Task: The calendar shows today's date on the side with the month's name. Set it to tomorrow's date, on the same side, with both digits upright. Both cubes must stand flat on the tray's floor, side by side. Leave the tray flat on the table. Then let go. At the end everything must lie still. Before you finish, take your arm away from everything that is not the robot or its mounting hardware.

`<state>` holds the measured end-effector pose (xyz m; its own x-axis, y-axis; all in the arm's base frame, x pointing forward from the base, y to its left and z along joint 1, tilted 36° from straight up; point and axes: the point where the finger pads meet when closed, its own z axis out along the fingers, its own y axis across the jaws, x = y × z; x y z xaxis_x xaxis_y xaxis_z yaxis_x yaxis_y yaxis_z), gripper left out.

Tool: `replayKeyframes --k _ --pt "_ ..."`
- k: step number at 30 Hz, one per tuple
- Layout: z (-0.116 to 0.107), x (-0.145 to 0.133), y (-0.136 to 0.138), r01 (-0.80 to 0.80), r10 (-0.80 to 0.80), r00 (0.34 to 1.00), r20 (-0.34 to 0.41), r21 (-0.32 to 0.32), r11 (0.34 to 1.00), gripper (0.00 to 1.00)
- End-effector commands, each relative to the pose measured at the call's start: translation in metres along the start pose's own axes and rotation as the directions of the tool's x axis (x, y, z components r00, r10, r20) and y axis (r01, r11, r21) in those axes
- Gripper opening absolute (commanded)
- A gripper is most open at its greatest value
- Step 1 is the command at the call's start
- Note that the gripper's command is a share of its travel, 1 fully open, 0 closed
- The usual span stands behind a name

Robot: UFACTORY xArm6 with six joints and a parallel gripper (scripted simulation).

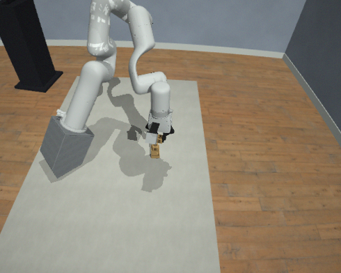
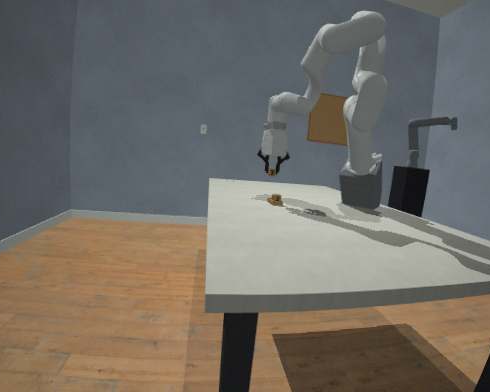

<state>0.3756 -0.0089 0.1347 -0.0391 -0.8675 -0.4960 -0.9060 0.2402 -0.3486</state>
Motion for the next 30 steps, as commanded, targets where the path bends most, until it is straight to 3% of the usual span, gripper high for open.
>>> replayKeyframes --k 1,3,11,16,18,30 --pt "0.0 -0.001 -0.008 -0.105 0.105 0.994 -0.013 -0.009 0.994 0.27" --pt "0.001 -0.003 -0.015 -0.218 0.218 0.976 -0.013 -0.007 0.976 0.27" --pt "0.002 -0.006 -0.029 -0.429 0.429 0.903 -0.015 -0.004 0.903 0.27" --pt "0.003 -0.008 -0.038 -0.554 0.554 0.833 -0.015 -0.002 0.833 0.27" --pt "0.003 -0.008 -0.038 -0.554 0.554 0.833 -0.015 -0.002 0.833 0.27" --pt "0.006 -0.014 -0.063 -0.827 0.827 0.562 -0.014 0.004 0.562 0.27"
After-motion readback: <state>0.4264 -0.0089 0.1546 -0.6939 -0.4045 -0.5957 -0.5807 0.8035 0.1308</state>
